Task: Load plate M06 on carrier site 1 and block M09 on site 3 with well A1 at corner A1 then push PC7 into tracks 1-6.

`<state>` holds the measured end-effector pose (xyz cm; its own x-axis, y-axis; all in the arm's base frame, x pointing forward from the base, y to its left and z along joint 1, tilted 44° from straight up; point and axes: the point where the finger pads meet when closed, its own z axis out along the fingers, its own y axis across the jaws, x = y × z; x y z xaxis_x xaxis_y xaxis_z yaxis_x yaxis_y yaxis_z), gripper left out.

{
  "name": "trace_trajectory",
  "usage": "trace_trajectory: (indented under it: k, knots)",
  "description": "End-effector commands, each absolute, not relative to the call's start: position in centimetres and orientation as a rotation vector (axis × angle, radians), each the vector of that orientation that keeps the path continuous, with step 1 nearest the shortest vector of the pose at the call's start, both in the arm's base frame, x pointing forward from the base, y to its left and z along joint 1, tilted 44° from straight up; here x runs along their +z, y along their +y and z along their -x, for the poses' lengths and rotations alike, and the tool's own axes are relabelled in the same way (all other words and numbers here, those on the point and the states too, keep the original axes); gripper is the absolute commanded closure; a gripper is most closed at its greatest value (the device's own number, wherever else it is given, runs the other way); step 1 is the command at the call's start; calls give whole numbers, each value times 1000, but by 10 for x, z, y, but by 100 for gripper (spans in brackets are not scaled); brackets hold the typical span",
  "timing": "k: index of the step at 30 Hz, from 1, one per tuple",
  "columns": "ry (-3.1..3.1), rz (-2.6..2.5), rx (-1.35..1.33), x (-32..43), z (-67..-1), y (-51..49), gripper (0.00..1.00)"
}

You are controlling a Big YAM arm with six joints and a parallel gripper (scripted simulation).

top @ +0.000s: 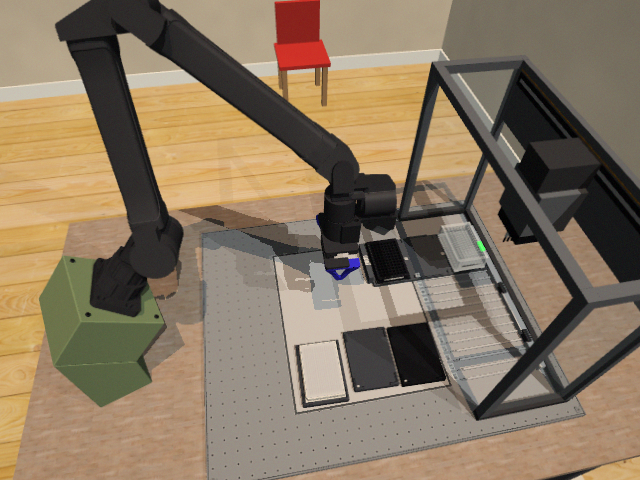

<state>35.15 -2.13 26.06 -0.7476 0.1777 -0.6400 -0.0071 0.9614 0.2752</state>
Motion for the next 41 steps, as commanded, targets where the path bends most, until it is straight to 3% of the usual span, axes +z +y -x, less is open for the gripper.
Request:
trace_trajectory:
  k: [1,41]
  knots:
    - [2359,-69,281,262,-344,-42,0]
    - [2364,-69,287,258,-343,-52,0]
